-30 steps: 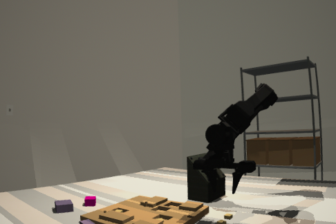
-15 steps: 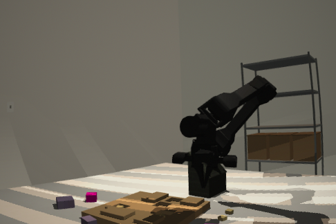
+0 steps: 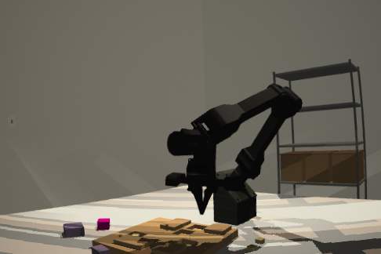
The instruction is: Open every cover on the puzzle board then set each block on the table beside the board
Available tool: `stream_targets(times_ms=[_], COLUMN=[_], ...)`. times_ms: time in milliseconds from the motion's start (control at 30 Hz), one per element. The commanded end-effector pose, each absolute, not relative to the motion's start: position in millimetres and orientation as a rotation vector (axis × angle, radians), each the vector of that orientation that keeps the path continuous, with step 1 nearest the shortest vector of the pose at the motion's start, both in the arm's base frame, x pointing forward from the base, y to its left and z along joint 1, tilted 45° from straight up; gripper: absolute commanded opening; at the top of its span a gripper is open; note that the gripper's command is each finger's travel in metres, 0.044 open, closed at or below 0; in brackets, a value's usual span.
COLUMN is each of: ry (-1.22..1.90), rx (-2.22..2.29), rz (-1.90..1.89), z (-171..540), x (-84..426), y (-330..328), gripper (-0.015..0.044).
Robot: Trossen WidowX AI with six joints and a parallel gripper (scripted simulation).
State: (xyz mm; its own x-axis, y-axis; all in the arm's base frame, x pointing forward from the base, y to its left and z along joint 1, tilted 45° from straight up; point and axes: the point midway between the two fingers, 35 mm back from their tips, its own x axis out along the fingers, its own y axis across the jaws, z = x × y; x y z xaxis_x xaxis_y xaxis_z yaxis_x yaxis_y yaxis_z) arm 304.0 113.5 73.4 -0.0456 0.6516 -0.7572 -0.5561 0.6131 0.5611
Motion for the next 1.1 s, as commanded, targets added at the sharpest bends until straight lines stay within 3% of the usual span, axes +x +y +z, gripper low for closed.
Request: stream_targets(times_ms=[0, 1067], ry=[1.292, 1.248], rx=[0.089, 0.081], rz=[0.983, 1.069], z=[62, -60], x=[317, 388], y=[103, 5], gripper=[0.0, 0.0])
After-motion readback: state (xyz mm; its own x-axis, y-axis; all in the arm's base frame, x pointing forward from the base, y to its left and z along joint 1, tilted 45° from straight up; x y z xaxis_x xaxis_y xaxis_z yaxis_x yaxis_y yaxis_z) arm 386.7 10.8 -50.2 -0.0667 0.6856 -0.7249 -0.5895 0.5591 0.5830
